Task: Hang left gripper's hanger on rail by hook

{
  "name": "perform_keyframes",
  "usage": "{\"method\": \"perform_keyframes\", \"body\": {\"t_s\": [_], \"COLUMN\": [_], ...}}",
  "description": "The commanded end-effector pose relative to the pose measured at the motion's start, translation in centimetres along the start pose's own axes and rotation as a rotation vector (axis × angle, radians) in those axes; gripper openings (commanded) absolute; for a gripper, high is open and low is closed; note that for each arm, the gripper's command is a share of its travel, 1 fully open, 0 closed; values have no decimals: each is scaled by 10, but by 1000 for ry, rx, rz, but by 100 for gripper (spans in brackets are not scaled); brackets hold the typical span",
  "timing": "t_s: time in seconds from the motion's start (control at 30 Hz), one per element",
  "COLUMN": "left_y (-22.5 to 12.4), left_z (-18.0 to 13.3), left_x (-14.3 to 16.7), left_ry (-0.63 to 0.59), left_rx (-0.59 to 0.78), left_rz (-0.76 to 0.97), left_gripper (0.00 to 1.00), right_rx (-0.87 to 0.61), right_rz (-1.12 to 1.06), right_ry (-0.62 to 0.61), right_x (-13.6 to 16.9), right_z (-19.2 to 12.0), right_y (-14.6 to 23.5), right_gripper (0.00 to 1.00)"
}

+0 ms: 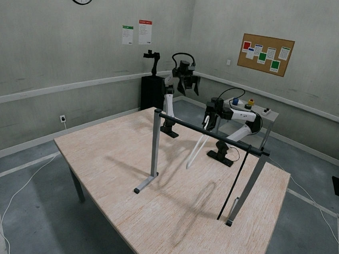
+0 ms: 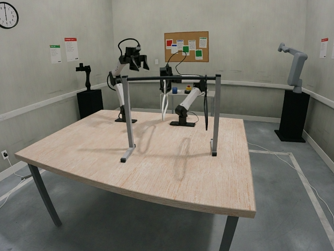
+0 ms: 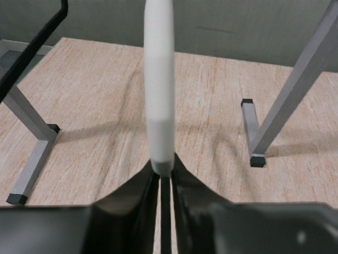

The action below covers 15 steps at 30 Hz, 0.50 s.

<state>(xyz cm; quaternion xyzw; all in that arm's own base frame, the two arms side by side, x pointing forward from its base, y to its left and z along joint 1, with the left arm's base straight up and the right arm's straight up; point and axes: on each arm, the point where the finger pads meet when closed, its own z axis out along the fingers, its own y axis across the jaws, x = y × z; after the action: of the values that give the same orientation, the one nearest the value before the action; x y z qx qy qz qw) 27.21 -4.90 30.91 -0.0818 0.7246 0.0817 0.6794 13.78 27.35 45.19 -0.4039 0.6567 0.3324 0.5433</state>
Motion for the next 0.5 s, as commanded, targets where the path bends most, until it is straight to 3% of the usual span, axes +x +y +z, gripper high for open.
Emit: {"method": "perform_keyframes", "body": {"t_s": [0.0,0.13,0.47], "left_y": [-10,4,44], "left_z": [13,38,116], "left_x": [-22,-35,-71], "left_ry": [-24,-31,-35], "left_rx": [94,91,97], "left_rz": [-26,-22,-10], "left_gripper": [2,2,2], "right_rx": [4,29,104], "right_rz": [3,7,-2], "right_ry": [-9,-31,-229], "right_x": [-5,-11,-61], "right_z": [-4,-4,-1], "right_y": [-1,-5,-19], "right_gripper": [100,100,100]}}
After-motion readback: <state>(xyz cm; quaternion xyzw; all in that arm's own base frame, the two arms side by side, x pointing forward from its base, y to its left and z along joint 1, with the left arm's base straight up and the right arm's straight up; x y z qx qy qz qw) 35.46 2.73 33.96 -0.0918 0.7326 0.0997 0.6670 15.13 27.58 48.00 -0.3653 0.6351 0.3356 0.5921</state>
